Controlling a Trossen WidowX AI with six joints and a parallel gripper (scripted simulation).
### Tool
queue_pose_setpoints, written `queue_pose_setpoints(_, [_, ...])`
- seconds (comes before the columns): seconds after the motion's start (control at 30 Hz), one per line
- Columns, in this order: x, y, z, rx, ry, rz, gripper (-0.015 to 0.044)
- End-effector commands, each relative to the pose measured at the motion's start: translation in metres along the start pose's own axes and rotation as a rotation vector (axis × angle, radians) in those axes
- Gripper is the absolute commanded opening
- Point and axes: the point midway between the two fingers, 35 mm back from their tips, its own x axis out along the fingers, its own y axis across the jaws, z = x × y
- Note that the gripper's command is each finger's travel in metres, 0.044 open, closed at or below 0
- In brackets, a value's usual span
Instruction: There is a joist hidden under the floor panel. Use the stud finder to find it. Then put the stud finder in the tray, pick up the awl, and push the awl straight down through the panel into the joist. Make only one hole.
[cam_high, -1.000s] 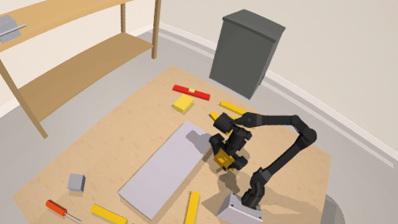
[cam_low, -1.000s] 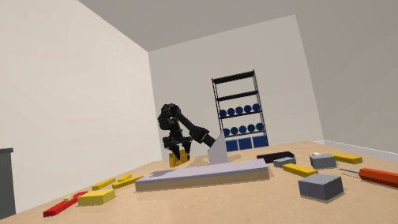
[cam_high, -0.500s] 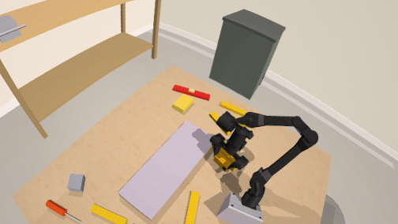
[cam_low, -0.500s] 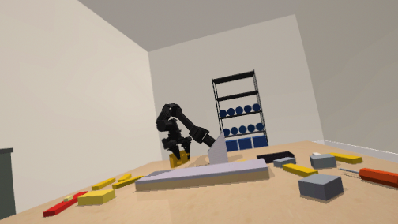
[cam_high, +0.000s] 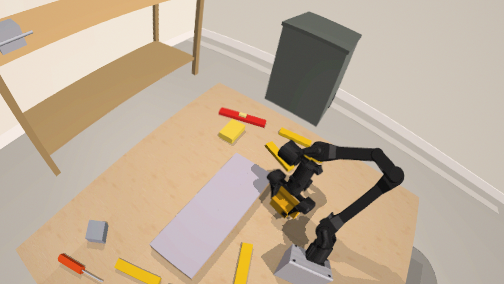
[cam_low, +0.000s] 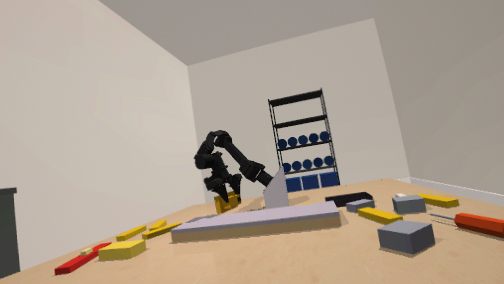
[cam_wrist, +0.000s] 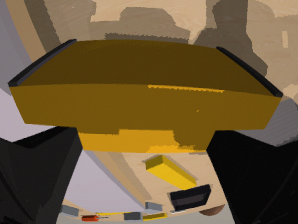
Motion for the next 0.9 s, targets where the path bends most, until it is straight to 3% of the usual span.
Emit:
queue_pose_setpoints(0.0, [-0.0012, 0.0015, 0.0002, -0.005, 0.026, 0.008, 0.0000])
queue_pose_setpoints(0.87, [-0.0008, 0.0014, 0.0033, -0.010, 0.144, 0.006, 0.0000])
